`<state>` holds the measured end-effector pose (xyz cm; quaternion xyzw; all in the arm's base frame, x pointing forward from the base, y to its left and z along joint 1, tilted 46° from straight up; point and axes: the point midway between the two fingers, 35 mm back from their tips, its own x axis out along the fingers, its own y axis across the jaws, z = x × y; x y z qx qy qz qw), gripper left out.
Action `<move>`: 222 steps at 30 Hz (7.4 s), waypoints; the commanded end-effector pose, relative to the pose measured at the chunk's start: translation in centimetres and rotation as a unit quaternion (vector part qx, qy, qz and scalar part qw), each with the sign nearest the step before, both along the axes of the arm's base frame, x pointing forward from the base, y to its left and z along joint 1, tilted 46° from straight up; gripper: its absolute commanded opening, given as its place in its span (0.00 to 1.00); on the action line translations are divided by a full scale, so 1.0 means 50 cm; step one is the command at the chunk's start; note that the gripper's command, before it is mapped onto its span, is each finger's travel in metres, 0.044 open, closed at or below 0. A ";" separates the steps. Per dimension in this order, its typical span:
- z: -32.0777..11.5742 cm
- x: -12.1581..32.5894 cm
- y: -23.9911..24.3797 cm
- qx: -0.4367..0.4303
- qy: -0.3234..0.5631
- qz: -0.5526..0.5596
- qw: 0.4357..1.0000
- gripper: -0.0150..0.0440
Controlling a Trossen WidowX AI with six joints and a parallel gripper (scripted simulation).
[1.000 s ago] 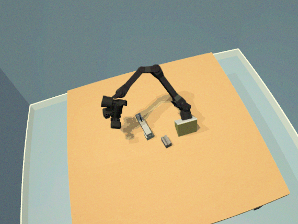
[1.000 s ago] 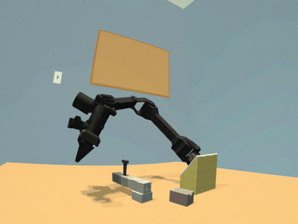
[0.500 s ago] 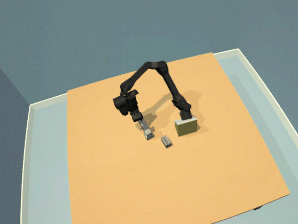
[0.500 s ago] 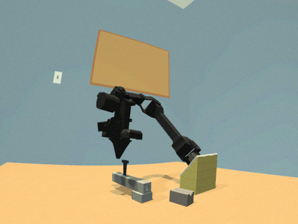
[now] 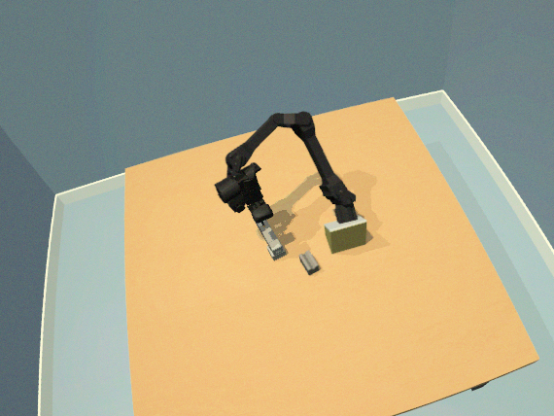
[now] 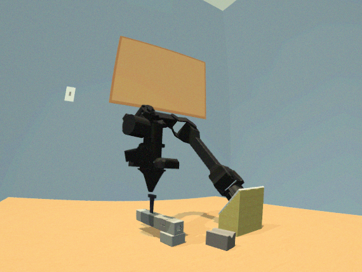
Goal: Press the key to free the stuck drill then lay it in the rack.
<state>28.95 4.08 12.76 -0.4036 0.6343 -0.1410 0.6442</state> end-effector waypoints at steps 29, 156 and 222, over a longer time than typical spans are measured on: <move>-0.026 0.001 -0.025 -0.004 0.007 0.000 1.000 0.25; -0.326 -0.097 0.099 -0.107 0.496 0.498 0.703 1.00; -0.378 -0.080 0.031 -0.108 0.496 0.497 0.703 0.25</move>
